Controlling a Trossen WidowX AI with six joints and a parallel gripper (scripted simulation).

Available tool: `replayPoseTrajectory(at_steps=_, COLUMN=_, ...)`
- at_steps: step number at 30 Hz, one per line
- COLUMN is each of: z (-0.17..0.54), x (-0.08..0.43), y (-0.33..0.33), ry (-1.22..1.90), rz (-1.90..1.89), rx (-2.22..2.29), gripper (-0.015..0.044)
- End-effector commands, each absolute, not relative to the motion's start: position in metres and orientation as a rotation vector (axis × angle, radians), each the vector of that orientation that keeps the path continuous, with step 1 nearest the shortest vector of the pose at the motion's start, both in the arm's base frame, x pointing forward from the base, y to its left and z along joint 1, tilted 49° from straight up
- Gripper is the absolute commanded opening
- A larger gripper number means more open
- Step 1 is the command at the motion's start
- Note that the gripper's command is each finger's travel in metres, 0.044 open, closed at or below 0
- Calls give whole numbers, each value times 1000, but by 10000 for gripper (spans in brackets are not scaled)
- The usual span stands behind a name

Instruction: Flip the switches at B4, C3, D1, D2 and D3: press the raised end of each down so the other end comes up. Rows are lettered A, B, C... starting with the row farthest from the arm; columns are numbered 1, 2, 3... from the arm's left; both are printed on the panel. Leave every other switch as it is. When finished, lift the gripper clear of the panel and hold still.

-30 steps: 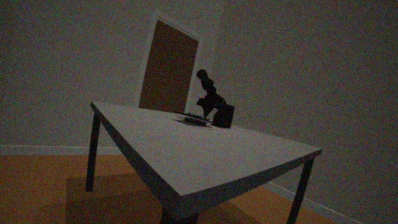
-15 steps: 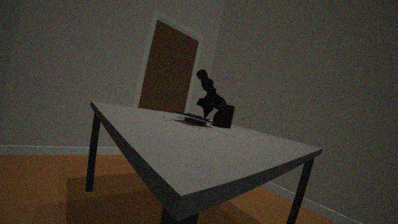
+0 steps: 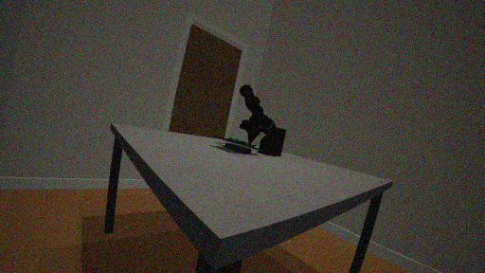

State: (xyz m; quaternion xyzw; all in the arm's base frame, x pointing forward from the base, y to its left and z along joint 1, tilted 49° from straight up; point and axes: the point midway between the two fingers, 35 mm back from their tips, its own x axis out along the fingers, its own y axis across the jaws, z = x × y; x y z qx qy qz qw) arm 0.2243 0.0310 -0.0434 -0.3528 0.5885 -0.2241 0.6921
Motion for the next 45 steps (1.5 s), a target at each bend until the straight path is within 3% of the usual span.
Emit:
replayPoseTrajectory(at_steps=1, z=-44, x=224, y=30, ry=1315, rz=-499, rx=-794, gripper=0)
replayPoseTrajectory(at_steps=26, z=-46, x=225, y=28, ry=1315, rz=-500, rx=-794, gripper=0)
replayPoseTrajectory(at_steps=33, z=-4, x=209, y=75, ry=1293, rz=-485, rx=-796, gripper=0)
replayPoseTrajectory(at_steps=45, z=12, x=194, y=56, ry=1294, rz=-486, rx=-798, gripper=0)
